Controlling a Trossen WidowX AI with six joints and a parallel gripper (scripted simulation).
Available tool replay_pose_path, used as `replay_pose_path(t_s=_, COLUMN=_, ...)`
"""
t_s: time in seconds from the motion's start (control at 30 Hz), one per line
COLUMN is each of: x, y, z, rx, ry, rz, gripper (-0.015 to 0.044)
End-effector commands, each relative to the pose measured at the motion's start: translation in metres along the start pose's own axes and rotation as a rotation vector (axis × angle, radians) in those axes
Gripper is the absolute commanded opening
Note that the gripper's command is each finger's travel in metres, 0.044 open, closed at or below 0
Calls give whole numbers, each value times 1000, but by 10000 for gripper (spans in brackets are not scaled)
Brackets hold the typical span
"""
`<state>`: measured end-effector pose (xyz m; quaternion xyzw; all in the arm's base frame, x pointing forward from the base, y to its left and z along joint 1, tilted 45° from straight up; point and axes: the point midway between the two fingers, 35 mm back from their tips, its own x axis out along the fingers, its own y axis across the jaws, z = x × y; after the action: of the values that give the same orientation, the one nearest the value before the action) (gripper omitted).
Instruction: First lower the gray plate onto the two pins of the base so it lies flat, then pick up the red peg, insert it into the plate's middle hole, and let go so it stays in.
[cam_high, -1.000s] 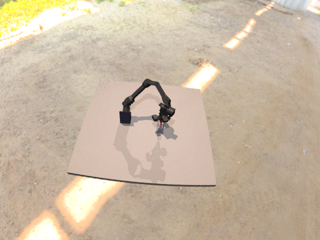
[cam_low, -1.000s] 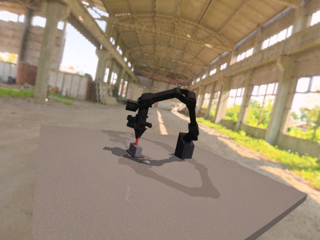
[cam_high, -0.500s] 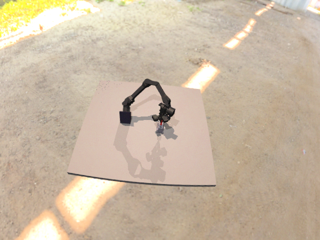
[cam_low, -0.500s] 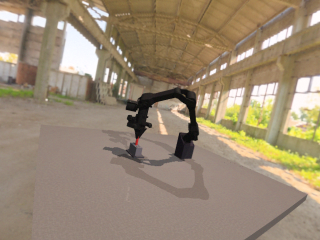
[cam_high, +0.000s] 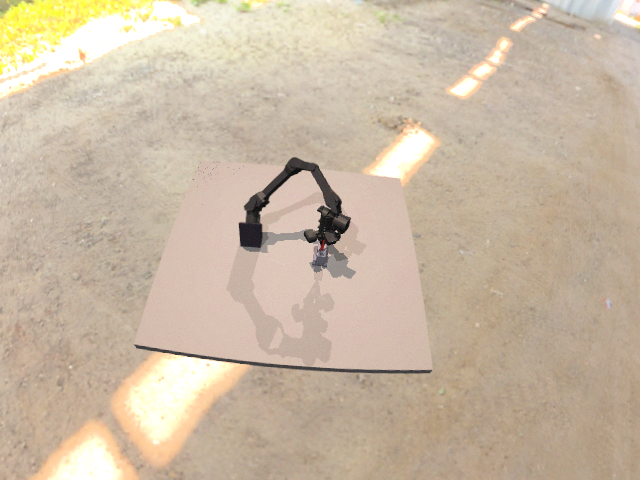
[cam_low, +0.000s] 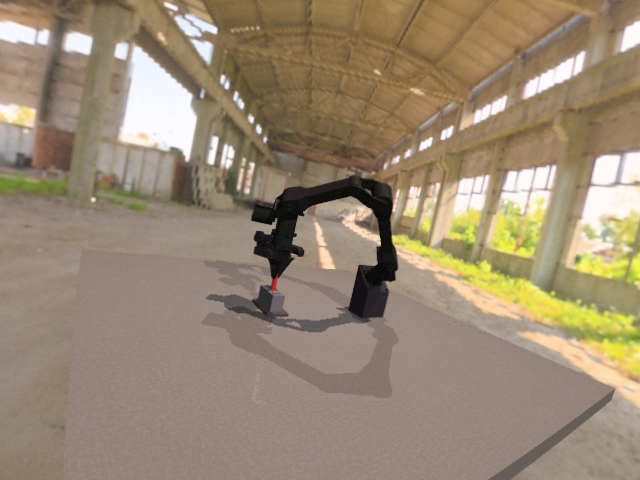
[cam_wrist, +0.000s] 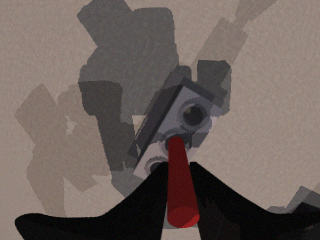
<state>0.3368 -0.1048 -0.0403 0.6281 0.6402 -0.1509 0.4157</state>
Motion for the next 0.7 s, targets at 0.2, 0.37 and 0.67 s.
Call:
replay_pose_path(t_s=0.2, x=0, y=0, z=0, rx=0, ry=0, rz=1, gripper=26)
replay_pose_path(t_s=0.37, x=0, y=0, z=0, rx=0, ry=0, rz=1, gripper=150)
replay_pose_path(t_s=0.67, x=0, y=0, z=0, rx=0, ry=0, rz=1, gripper=150)
